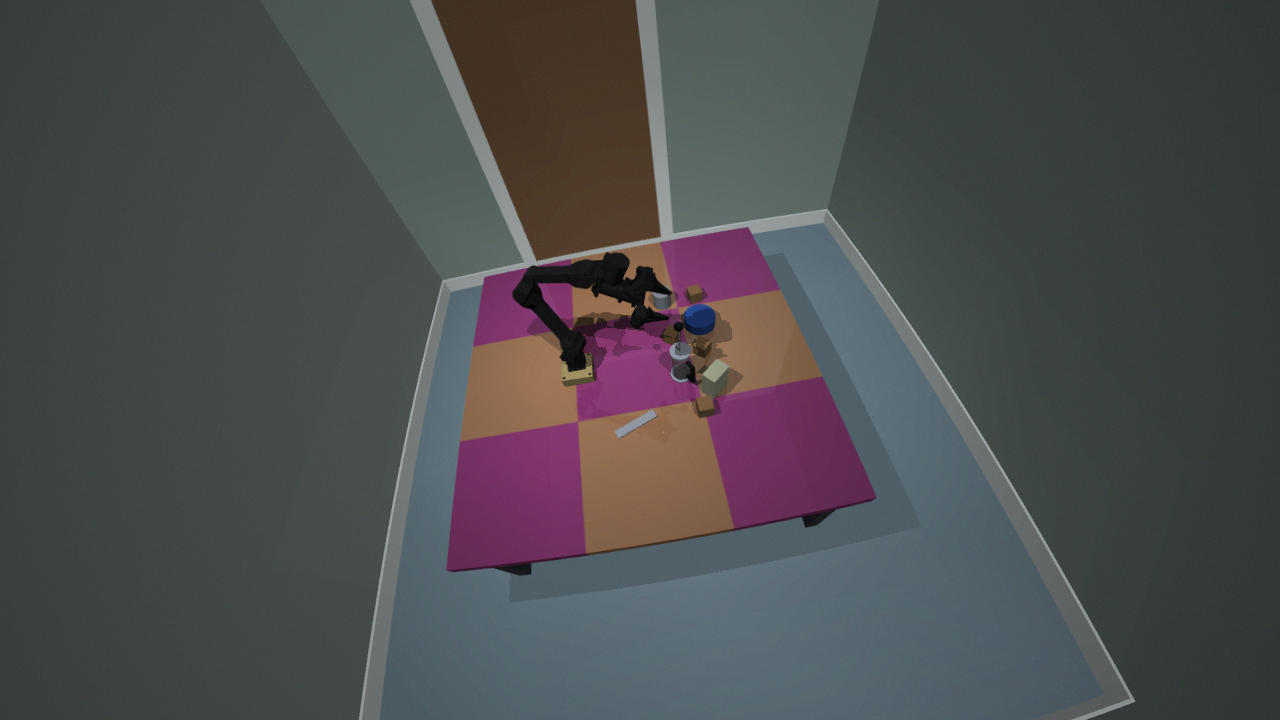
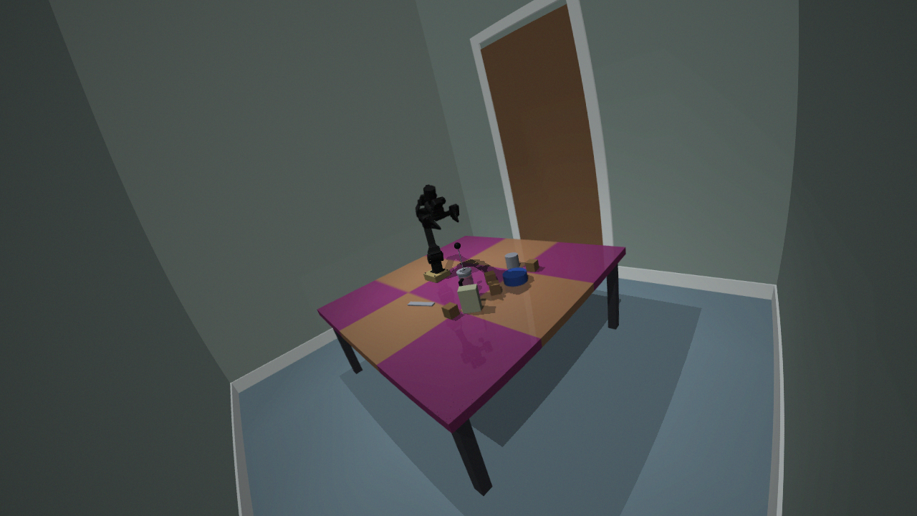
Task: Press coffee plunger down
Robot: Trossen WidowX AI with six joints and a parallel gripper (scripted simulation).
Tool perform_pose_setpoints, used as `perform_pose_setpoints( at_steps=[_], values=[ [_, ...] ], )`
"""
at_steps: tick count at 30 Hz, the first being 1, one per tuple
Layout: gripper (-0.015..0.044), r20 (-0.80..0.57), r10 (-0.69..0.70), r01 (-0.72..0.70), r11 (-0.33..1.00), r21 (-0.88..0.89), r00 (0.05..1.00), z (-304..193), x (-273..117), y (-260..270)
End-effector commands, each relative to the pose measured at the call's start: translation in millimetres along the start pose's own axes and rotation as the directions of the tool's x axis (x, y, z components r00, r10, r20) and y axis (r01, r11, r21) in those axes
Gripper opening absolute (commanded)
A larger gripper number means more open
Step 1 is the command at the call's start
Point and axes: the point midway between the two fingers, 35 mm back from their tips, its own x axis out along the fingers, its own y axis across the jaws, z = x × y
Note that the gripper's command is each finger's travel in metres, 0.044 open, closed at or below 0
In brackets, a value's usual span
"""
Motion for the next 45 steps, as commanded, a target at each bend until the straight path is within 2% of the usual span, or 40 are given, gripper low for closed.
perform_pose_setpoints(
  at_steps=[1, 7, 40, 45],
  values=[
    [0.044, -0.048, -0.025, 0.023, 0.999, -0.04, 0.999, -28.8, 4.7, -0.4],
    [0.044, -0.048, -0.02, 0.018, 0.999, -0.042, 0.999, -67.2, 25.3, -0.9],
    [0.044, -0.045, -0.017, 0.015, 0.999, -0.044, 0.999, -68.7, 65.6, -0.2],
    [0.0309, -0.045, -0.017, 0.015, 0.999, -0.044, 0.999, -68.7, 65.6, -0.2]
  ],
)
